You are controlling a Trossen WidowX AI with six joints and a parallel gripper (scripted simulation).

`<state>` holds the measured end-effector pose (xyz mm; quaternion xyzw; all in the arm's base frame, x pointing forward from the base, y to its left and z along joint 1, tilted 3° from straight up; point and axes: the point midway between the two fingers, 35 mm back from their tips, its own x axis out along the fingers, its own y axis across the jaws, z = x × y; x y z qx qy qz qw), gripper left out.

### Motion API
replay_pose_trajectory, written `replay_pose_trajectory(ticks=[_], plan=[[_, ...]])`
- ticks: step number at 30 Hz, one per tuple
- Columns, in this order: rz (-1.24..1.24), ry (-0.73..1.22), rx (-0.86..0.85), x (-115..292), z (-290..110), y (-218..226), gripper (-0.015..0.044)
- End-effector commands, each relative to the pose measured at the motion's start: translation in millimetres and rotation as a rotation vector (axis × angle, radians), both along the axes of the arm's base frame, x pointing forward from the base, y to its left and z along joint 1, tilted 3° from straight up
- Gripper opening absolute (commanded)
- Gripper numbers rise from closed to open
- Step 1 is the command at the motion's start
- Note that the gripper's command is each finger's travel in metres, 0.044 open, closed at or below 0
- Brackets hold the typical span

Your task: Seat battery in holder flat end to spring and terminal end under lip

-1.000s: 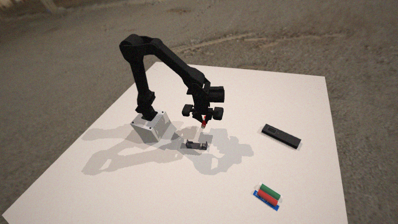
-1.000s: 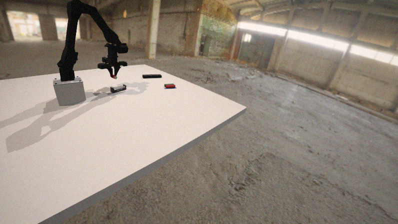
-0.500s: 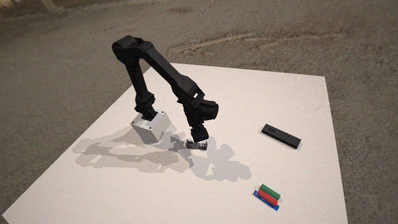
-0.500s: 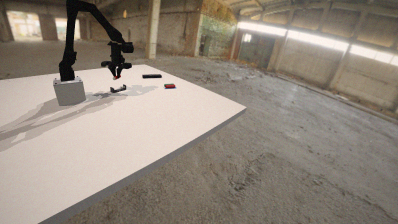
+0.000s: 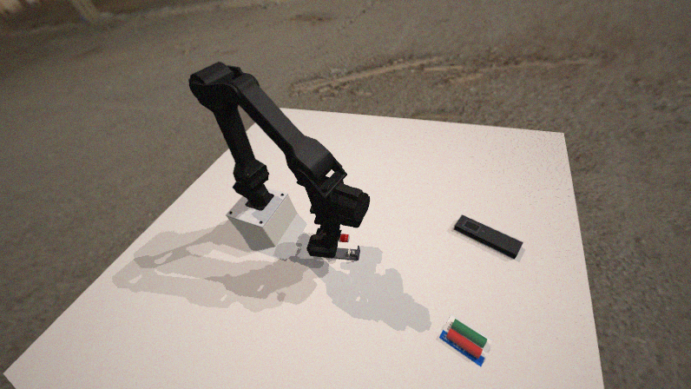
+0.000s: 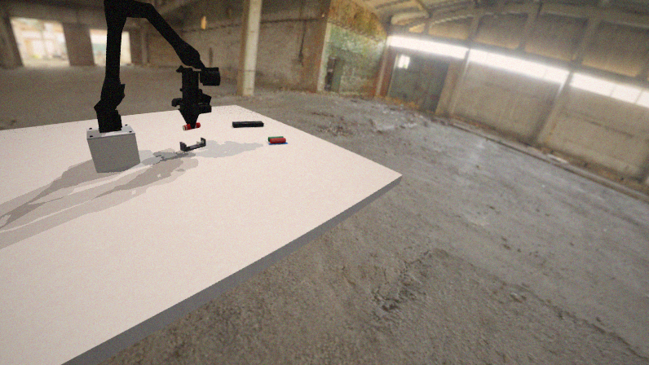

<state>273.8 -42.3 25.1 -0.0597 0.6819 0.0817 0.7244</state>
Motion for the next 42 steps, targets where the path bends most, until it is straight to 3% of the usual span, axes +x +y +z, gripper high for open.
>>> replay_pose_trajectory(ticks=[1, 16, 42], plan=[[-0.013, 0.044, -0.010, -0.8, -7.5, -0.8, 0.0064], [0.017, 0.249, -0.051, -4.3, -39.1, 0.0, 0.0064], [0.019, 0.405, -0.077, 3.0, -48.4, 1.7, 0.0064]])
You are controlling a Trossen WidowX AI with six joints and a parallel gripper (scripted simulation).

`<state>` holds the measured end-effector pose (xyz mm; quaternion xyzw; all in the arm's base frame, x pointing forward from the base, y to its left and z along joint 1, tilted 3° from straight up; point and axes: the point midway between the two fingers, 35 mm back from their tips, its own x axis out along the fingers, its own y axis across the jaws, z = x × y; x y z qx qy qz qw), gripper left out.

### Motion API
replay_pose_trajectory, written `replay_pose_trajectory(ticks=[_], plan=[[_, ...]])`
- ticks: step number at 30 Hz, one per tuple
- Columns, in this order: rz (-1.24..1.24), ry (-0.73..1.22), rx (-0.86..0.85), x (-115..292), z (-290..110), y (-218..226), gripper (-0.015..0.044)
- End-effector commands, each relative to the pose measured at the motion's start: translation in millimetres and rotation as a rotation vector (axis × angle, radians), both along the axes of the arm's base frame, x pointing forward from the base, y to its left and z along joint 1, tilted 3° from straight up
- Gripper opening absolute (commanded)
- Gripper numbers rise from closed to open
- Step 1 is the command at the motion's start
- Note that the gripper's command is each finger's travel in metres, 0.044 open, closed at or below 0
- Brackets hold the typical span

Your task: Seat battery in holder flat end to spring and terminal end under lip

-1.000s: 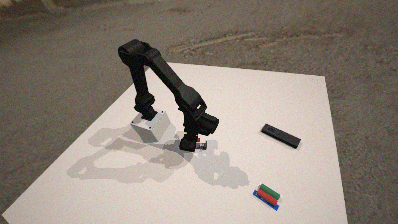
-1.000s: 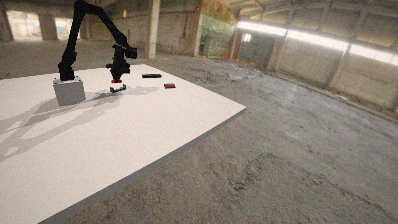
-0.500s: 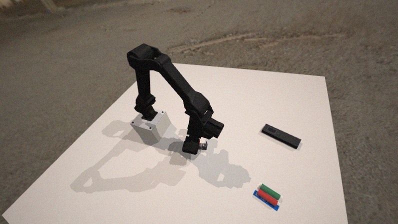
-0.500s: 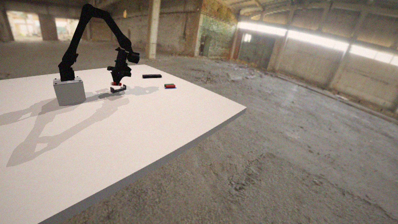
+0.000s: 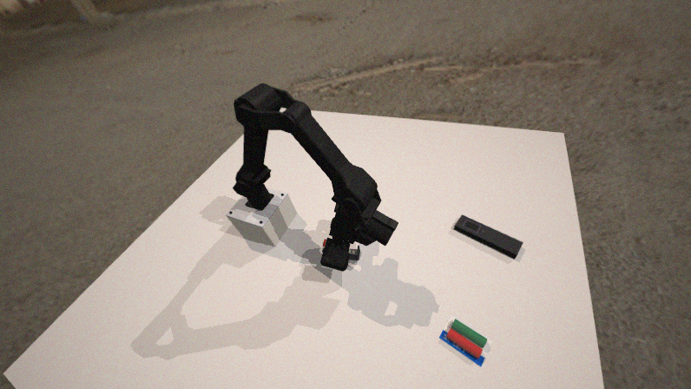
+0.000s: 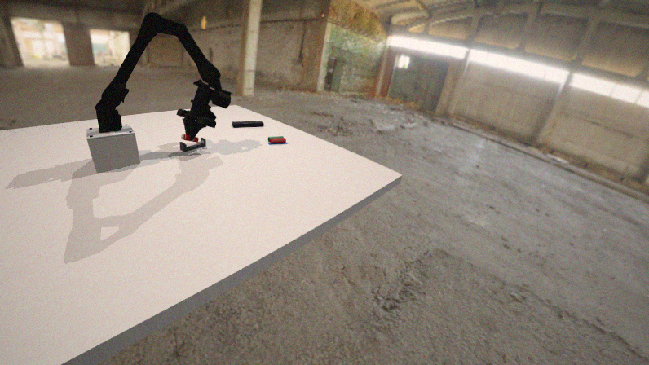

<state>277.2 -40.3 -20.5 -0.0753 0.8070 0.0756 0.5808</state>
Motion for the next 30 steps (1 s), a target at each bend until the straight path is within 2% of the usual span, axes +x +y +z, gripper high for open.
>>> replay_pose_trajectory(ticks=[1, 15, 30], plan=[[-0.001, 0.036, -0.010, 0.0, -3.3, -0.2, 0.0064], [0.003, 0.126, -0.029, 3.7, -9.1, 1.0, 0.0064], [0.001, 0.127, -0.026, 12.9, -10.1, 2.9, 0.0064]])
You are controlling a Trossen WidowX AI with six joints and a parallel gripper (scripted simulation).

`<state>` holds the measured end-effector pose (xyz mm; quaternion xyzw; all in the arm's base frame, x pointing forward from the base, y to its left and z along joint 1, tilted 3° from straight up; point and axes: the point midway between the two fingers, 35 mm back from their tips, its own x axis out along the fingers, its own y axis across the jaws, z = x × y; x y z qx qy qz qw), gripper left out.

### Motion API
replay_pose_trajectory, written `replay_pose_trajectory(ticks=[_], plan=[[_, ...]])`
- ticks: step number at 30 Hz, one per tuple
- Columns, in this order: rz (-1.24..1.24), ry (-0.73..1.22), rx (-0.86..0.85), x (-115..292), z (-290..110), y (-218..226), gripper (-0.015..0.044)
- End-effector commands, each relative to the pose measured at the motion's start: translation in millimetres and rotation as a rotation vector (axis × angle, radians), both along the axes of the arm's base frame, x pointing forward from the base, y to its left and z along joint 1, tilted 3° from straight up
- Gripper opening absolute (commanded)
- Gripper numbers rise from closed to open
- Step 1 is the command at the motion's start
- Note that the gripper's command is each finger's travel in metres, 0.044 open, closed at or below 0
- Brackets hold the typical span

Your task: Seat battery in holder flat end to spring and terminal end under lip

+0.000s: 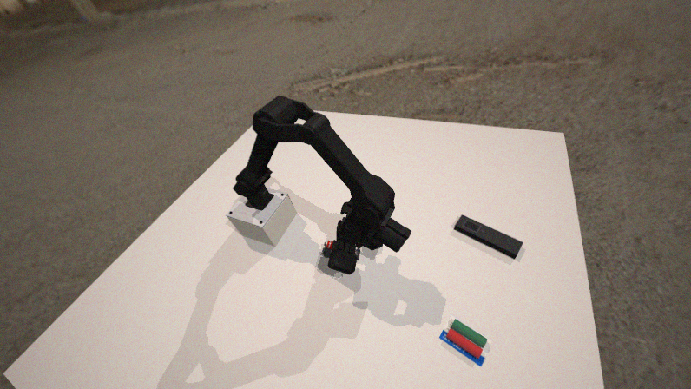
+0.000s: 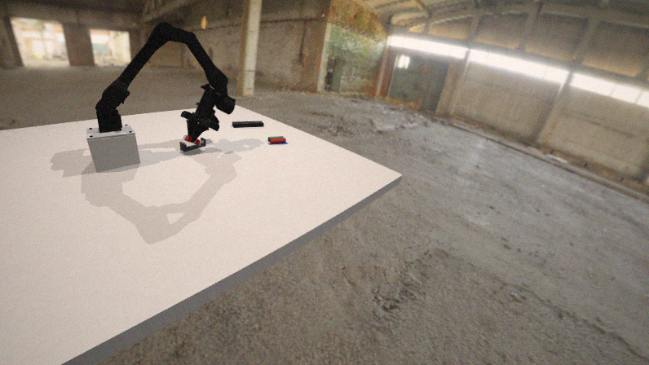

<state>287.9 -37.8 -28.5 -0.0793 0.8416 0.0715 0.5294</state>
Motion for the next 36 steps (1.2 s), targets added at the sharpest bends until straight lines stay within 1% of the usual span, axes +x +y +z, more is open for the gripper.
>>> replay_pose_trajectory(ticks=[1, 24, 36], plan=[[-0.004, 0.004, -0.002, 2.9, -2.2, 0.5, 0.0064], [-0.004, 0.003, -0.001, 16.3, -1.5, 3.3, 0.0064], [-0.010, -0.052, 0.015, 14.6, -4.5, 2.5, 0.0064]])
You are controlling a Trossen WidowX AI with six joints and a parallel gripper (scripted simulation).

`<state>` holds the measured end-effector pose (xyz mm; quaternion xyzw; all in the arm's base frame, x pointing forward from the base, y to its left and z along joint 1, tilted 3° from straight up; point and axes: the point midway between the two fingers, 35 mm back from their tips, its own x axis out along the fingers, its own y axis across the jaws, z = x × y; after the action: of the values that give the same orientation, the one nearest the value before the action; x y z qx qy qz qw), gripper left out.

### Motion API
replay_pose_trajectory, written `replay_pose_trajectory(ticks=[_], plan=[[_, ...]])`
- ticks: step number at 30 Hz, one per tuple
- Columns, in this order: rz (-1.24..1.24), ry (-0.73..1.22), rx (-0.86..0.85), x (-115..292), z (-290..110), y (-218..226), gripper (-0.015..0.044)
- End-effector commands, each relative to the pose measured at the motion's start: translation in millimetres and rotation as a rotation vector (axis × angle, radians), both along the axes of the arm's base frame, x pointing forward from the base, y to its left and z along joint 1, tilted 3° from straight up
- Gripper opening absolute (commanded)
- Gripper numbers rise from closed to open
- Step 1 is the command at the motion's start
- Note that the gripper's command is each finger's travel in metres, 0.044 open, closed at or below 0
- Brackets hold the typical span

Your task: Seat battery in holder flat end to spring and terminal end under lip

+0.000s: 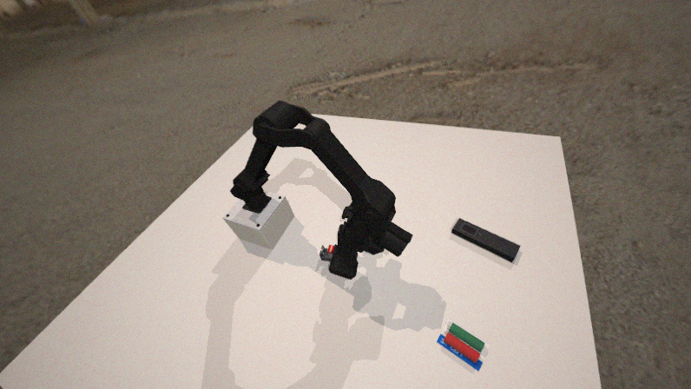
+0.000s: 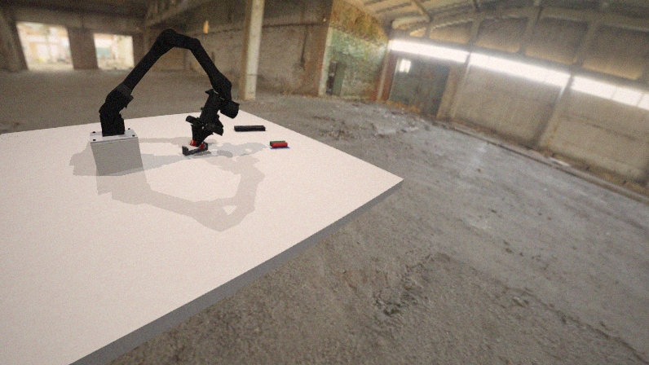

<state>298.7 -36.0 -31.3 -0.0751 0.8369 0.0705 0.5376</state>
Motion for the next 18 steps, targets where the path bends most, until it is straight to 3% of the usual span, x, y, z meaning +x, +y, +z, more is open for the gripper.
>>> replay_pose_trajectory(ticks=[1, 18], plan=[[-0.002, -0.039, 0.012, 3.6, -1.9, 0.6, 0.0064], [-0.009, -0.122, 0.034, 0.8, -5.7, -0.4, 0.0064]])
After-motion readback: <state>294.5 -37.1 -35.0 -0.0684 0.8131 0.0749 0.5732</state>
